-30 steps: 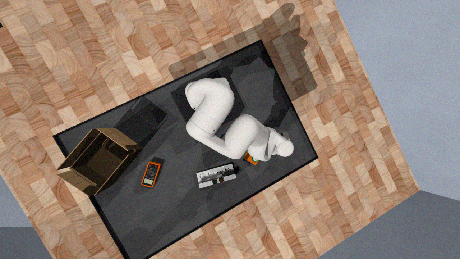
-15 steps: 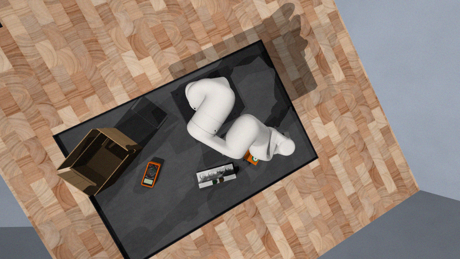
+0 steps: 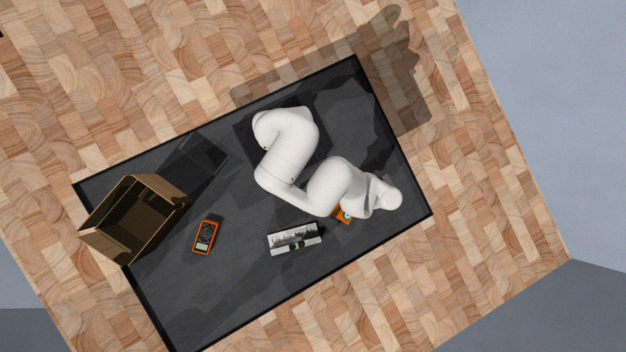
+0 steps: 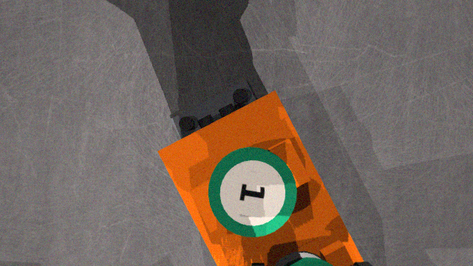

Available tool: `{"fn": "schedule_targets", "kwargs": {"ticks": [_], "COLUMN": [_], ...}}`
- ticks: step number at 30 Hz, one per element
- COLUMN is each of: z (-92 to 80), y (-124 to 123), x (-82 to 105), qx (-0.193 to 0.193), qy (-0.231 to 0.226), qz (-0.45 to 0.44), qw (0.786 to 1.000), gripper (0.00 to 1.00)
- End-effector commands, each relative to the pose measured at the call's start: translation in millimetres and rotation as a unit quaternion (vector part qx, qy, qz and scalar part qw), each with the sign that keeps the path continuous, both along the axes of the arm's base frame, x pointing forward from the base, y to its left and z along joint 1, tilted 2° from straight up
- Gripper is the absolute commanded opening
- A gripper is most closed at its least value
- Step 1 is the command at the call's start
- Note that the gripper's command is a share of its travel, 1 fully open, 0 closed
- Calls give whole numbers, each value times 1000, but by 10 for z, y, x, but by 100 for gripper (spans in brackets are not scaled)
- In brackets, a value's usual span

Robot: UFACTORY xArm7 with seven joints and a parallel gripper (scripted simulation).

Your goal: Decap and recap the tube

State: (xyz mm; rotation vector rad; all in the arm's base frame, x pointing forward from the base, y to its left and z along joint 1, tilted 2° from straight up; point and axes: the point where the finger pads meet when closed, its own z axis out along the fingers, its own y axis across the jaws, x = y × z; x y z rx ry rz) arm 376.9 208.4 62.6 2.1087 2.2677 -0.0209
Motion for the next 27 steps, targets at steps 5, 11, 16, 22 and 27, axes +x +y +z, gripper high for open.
{"fn": "schedule_targets", "kwargs": {"ticks": [5,11,16,22,27], "z": [12,14,14,16,16], "y": [2,2,2,2,2], "x": [13,13,12,12,12], "qx": [3,-1,-3,-6,-7], "qy": [10,14,16,21,22], "qz": [216,358,429,559,588], "qw": [976,934,903,829,809], "gripper": [0,0,0,0,0]}}
